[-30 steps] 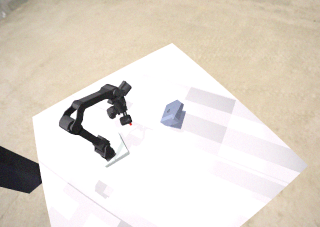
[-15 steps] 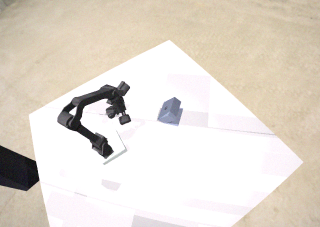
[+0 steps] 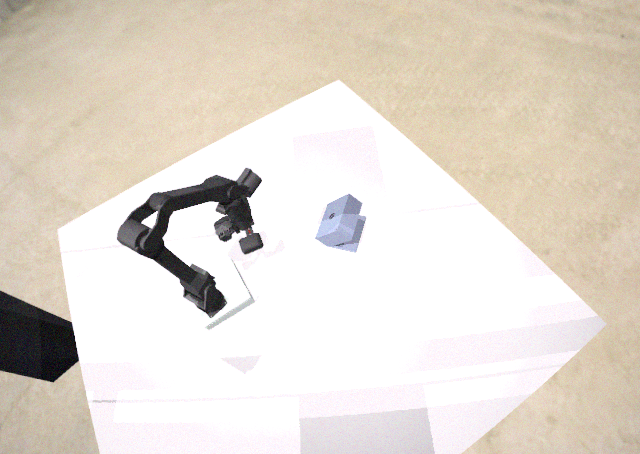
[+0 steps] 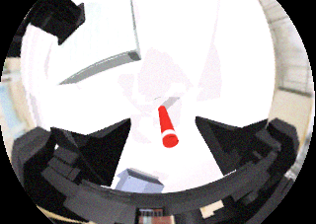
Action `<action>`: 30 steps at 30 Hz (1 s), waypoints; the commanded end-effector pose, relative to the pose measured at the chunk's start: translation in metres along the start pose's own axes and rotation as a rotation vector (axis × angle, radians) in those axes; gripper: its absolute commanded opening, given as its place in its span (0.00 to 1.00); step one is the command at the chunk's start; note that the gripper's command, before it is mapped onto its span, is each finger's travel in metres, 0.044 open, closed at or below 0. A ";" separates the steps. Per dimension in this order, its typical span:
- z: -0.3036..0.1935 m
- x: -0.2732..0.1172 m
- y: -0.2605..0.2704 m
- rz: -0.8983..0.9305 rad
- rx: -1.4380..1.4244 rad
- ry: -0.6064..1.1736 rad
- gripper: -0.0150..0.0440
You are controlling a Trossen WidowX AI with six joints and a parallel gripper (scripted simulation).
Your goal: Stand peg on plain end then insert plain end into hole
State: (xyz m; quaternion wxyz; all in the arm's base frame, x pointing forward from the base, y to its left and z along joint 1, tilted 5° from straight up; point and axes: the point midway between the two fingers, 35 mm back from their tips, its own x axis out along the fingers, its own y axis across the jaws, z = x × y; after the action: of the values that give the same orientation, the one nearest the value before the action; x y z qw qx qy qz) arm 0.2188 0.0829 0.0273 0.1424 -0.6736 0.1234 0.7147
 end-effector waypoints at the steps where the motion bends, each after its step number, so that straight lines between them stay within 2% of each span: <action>1: 0.000 -0.001 0.000 -0.001 0.000 0.001 0.91; 14: 0.000 -0.001 0.000 -0.001 0.000 0.001 0.33; 21: 0.000 -0.001 0.000 -0.001 0.000 0.001 0.25; 30: -0.003 -0.029 -0.002 -0.001 0.001 -0.001 0.25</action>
State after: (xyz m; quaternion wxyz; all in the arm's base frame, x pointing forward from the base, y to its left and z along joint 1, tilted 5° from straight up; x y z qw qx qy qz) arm 0.2208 0.0823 0.0449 0.1417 -0.6692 0.1274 0.7182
